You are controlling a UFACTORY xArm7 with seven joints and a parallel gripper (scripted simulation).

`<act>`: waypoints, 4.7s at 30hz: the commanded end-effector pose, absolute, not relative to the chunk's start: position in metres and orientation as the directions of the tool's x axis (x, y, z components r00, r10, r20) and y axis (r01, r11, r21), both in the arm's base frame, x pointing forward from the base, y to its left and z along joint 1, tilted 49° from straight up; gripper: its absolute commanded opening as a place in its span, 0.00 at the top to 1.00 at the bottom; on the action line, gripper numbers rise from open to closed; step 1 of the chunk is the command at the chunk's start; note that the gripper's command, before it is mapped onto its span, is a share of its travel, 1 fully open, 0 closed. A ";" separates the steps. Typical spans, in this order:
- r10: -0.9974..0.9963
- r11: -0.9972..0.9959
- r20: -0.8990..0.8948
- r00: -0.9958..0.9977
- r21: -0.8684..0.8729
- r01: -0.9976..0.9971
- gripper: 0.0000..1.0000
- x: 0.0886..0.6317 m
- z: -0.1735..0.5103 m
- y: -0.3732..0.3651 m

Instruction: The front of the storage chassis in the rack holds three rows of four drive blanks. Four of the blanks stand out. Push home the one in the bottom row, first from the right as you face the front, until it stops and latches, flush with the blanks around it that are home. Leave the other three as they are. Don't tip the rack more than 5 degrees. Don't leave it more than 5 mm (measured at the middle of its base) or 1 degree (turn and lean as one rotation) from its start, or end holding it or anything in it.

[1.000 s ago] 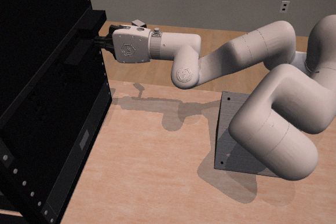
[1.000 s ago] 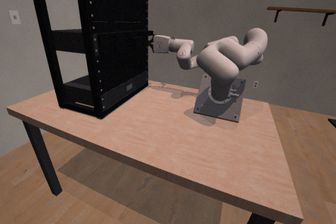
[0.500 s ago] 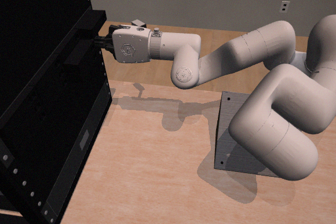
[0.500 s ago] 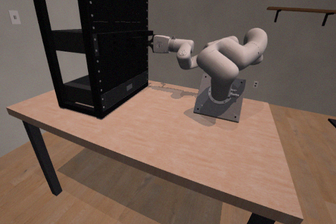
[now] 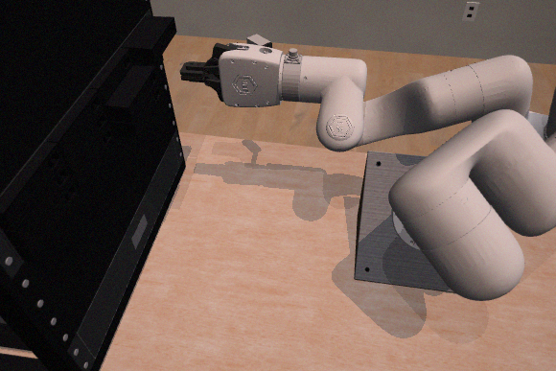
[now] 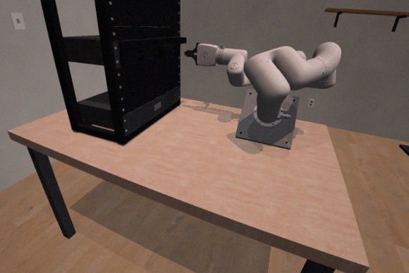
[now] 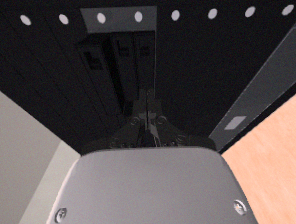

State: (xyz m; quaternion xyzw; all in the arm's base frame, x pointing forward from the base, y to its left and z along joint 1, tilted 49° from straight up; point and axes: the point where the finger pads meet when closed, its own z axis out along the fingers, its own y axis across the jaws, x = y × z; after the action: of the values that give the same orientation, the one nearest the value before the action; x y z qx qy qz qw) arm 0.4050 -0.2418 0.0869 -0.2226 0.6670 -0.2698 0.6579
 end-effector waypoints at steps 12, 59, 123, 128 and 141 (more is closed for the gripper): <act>-0.655 0.753 -0.755 -0.031 -0.656 0.060 1.00 0.365 0.087 -0.240; -0.655 0.753 -0.755 -0.031 -0.656 0.060 1.00 0.216 0.084 -0.230; -0.655 0.753 -0.755 -0.031 -0.656 0.060 1.00 0.215 0.084 -0.230; -0.655 0.753 -0.755 -0.031 -0.656 0.060 1.00 0.215 0.084 -0.230; -0.655 0.753 -0.755 -0.031 -0.656 0.060 1.00 0.215 0.084 -0.230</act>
State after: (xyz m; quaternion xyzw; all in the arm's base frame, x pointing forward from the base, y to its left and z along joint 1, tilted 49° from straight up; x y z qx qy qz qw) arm 0.2146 -0.2299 0.0837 -0.2229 0.6650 -0.2706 0.6594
